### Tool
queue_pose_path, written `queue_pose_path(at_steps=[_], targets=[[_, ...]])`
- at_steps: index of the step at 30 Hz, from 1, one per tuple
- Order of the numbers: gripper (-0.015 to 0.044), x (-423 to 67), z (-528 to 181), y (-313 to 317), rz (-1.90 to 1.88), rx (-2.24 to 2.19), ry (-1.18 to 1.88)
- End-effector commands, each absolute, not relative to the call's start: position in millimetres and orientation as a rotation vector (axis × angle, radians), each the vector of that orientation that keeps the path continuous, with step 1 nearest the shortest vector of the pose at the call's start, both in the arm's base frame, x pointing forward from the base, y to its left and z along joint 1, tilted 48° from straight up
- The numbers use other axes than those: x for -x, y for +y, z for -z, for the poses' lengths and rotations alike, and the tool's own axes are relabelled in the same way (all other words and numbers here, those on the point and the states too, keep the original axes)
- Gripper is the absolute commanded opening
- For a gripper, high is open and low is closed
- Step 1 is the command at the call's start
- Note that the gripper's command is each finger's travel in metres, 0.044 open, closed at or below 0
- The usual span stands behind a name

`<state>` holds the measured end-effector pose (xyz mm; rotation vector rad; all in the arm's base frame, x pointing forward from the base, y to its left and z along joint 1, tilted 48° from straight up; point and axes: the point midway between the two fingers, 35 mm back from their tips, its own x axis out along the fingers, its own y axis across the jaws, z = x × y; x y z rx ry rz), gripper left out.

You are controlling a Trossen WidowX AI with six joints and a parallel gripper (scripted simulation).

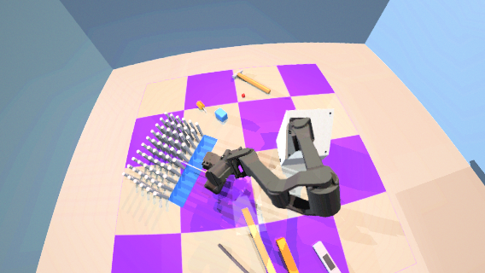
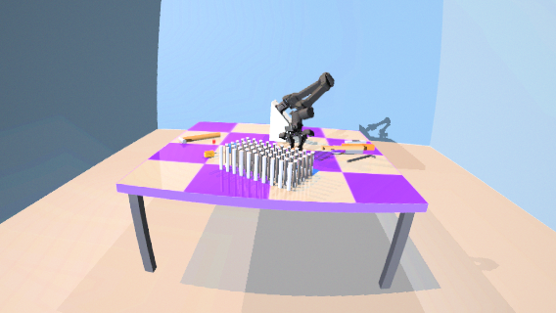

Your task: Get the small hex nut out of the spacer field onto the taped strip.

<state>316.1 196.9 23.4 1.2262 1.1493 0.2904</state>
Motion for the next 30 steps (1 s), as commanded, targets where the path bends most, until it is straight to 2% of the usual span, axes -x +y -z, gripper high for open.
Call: queue_pose_path(at_steps=[1,30], targets=[[0.0,-321,-22,196,-0.291,-1.223,1.146],[0.0,-340,-16,191,-0.29,-1.222,1.146]])
